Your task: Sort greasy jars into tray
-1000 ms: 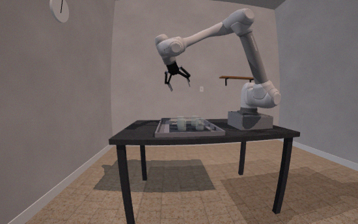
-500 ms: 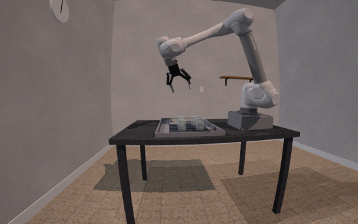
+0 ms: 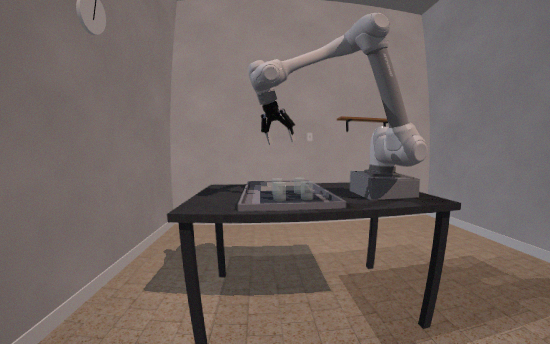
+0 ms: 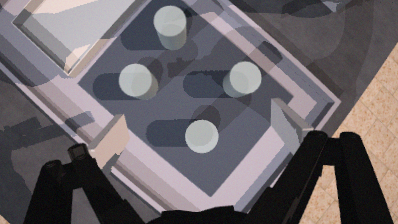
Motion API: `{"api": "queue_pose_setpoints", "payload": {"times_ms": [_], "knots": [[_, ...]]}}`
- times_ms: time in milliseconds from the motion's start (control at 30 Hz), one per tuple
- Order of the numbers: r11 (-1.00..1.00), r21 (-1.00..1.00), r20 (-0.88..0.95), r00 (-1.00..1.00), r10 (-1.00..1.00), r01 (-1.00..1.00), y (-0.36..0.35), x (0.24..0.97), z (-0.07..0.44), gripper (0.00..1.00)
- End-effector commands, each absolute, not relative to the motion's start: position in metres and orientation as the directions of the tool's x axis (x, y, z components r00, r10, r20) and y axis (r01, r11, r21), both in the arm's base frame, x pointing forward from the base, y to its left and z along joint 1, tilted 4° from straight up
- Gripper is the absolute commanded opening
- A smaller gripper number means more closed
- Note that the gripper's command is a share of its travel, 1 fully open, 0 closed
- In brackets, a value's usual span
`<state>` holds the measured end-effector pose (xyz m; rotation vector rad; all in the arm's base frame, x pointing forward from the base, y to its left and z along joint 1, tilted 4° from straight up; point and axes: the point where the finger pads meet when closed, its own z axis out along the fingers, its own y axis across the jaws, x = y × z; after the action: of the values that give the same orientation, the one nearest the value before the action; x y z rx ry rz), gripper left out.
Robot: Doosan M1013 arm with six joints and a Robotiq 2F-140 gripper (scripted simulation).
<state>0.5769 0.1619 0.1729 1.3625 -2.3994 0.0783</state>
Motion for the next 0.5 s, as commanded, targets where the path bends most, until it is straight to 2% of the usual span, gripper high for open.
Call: {"api": "queue_pose_setpoints", "payload": {"times_ms": [0, 33, 267, 300, 467], "knots": [[0.529, 0.136, 0.35, -0.459, -0.817, -0.838, 0.162, 0.577, 0.173, 1.0], [0.637, 0.105, 0.305, -0.585, -0.752, -0.764, 0.152, 0.571, 0.163, 1.0], [0.637, 0.105, 0.305, -0.585, -0.752, -0.764, 0.152, 0.571, 0.163, 1.0], [0.734, 0.08, 0.255, -0.698, -0.669, -0.674, 0.143, 0.566, 0.152, 1.0], [0.734, 0.08, 0.255, -0.698, -0.669, -0.674, 0.143, 0.566, 0.152, 1.0]]}}
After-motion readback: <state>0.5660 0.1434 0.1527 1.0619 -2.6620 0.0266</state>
